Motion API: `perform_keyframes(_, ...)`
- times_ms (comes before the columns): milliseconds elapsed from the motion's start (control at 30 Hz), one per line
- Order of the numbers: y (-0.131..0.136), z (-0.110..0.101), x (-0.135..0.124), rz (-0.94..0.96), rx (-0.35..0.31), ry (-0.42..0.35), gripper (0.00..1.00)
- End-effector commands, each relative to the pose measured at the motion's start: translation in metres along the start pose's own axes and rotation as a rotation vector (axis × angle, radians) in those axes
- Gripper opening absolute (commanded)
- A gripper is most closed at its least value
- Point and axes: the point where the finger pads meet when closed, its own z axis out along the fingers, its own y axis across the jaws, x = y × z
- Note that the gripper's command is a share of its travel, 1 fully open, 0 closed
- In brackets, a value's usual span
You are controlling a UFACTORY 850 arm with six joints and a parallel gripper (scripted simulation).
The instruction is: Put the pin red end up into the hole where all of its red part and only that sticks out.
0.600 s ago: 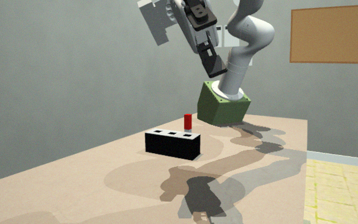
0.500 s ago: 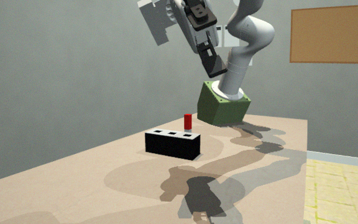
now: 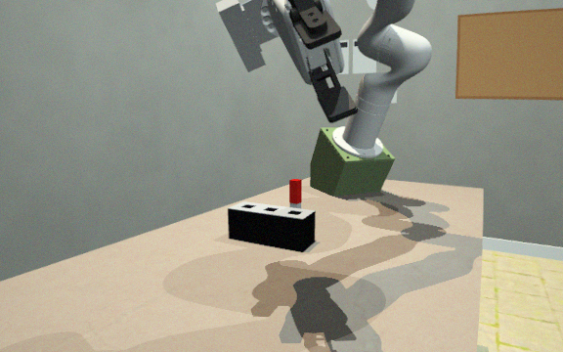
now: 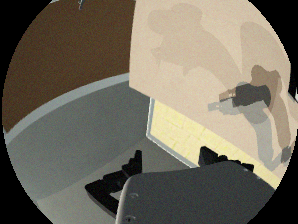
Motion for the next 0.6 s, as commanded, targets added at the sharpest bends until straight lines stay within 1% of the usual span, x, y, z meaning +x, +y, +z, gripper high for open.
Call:
perform_keyframes(0,0.058,-0.013,0.007,-0.106,-0.212,0.01,1.0)
perform_keyframes(500,0.058,-0.013,0.007,-0.106,-0.212,0.01,1.0)
perform_keyframes(533,0.113,-0.036,0.02,-0.213,-0.417,0.017,1.0)
perform_keyframes(567,0.113,-0.036,0.02,-0.213,-0.417,0.017,1.0)
